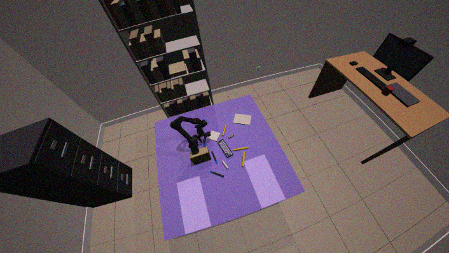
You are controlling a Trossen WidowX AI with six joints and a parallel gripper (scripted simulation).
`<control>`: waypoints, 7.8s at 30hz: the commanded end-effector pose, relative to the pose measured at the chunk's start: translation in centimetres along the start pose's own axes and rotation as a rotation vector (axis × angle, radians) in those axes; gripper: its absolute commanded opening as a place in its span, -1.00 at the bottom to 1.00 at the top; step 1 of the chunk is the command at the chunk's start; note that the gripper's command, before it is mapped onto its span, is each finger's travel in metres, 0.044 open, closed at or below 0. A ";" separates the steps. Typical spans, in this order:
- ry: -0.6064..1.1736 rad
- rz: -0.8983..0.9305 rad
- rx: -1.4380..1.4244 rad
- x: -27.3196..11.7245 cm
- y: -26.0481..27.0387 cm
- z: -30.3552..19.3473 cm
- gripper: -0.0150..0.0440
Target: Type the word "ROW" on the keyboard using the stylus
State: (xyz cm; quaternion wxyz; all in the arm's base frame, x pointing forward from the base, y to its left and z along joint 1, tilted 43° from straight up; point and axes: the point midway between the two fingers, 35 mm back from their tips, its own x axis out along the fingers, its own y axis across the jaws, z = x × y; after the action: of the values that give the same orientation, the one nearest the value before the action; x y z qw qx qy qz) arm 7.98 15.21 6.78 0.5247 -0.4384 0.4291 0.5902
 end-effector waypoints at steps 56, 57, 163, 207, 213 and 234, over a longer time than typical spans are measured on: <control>0.003 0.006 0.000 3.4 0.2 1.8 -0.47; 0.003 0.006 0.000 3.4 0.2 1.8 -0.49; -0.739 -0.664 2.372 3.0 -16.9 -12.0 -0.40; -0.739 -0.663 2.372 4.6 -16.8 -11.2 -0.22; -0.739 -0.663 2.372 4.8 -16.8 -11.1 -0.22; -0.738 -0.663 2.373 2.9 -17.0 -12.1 -0.22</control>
State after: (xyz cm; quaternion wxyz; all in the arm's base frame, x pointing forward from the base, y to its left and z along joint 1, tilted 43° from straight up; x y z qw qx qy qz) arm 25.30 6.06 -0.53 0.7986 0.3968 0.3931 -0.2243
